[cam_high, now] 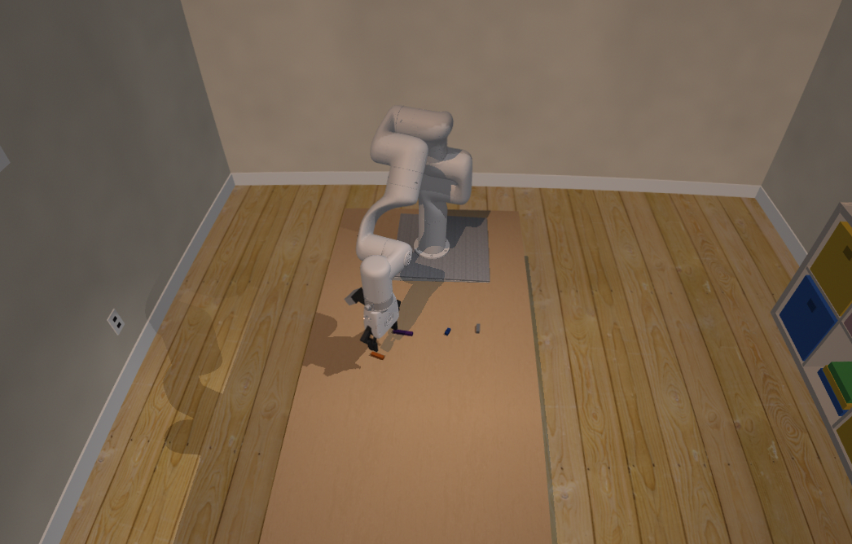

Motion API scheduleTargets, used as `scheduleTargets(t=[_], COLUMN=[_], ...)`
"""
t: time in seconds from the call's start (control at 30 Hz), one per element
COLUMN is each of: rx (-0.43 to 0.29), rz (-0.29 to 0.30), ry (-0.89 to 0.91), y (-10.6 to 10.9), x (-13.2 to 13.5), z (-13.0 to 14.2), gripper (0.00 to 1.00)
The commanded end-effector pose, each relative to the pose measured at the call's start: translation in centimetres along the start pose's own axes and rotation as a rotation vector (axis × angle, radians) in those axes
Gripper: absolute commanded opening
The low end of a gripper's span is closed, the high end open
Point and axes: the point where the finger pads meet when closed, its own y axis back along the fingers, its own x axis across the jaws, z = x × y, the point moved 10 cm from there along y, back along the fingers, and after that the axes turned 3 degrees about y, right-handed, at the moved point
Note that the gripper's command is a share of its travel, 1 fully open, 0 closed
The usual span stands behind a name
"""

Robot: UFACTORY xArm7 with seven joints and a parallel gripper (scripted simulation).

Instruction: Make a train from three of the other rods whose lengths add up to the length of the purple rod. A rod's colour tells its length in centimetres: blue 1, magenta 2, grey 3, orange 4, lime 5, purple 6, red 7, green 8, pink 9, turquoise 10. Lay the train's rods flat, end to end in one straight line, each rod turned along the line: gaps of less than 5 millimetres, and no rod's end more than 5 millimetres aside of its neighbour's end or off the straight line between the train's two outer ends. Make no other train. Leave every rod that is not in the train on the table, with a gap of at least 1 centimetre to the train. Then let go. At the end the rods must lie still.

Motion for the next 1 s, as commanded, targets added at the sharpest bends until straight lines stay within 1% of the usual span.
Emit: scheduleTargets(t=[0.0, 0.3, 0.33, 0.97], rx=[-0.019, -0.018, -0.018, -0.018], rz=[0.004, 0.003, 0.003, 0.003], ry=[0.137, 0.166, 0.166, 0.166], y=[-0.16, -0.23, -0.23, -0.23], x=[-1.27, -1.49, -1.49, -1.49], z=[-1.48, -1.81, -1.81, -1.81], gripper=[1.0, 1.0, 0.24, 0.24])
